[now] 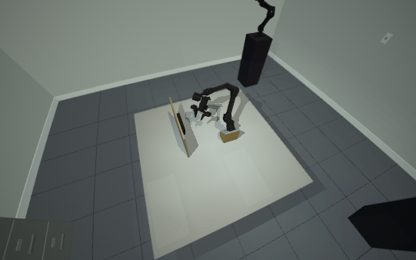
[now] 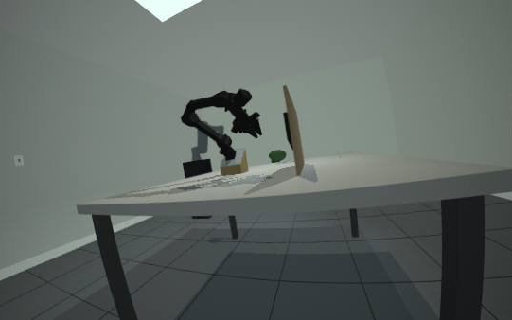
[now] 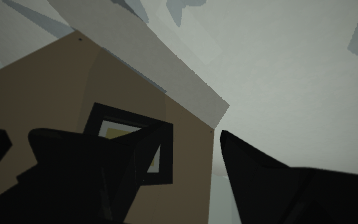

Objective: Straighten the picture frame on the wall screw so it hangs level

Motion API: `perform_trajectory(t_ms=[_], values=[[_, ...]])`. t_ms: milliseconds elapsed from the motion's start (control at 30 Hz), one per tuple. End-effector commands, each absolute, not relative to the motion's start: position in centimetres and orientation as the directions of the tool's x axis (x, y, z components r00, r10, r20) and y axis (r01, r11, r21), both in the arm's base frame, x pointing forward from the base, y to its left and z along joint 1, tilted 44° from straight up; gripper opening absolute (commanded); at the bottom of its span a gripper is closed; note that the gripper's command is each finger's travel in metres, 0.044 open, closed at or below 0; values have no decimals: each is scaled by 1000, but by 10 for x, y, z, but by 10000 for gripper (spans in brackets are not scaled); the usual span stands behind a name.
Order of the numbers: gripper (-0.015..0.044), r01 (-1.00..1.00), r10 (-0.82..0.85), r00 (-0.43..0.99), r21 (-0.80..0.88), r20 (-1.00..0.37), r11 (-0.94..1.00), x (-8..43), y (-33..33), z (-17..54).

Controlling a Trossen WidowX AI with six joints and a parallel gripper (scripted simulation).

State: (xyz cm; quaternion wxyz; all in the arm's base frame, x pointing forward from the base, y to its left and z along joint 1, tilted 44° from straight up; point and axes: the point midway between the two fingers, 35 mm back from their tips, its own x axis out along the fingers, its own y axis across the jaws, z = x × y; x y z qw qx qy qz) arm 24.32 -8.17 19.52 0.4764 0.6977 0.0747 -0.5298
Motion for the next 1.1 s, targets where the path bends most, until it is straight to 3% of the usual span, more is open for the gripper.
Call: perform_trajectory(t_ms=[0, 300, 533, 1067], values=[[260, 651, -304, 658, 723, -689, -229, 228, -70, 204], [260, 397, -176, 918, 820, -356, 412, 208, -47, 217], [260, 87, -68, 996, 535, -56, 840, 195, -27, 224], [260, 63, -56, 998, 490, -28, 870, 194, -26, 224]])
